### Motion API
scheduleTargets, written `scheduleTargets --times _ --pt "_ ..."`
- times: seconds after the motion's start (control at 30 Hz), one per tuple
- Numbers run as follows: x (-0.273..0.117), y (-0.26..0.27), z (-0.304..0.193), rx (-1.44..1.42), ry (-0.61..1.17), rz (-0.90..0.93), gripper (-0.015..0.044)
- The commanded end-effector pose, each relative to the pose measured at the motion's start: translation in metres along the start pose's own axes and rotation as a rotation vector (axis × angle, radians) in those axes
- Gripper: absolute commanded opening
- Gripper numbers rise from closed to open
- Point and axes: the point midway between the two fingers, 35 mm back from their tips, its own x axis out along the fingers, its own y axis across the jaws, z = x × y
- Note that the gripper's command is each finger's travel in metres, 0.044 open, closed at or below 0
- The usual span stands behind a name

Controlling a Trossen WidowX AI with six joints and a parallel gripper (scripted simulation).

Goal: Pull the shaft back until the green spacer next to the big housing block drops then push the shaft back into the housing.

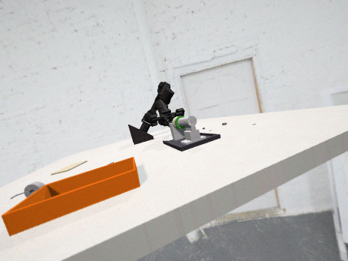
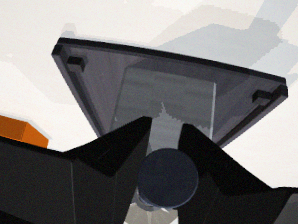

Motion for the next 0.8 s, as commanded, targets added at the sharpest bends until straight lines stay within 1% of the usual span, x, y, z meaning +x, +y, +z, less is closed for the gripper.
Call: scheduleTargets --times 0.0,0.77 --pt "-0.0009 -0.0004 0.0004 0.003 0.001 -0.002 0.0000" --pt "-0.0024 -0.0003 0.0020 0.003 0.001 -0.001 0.0000"
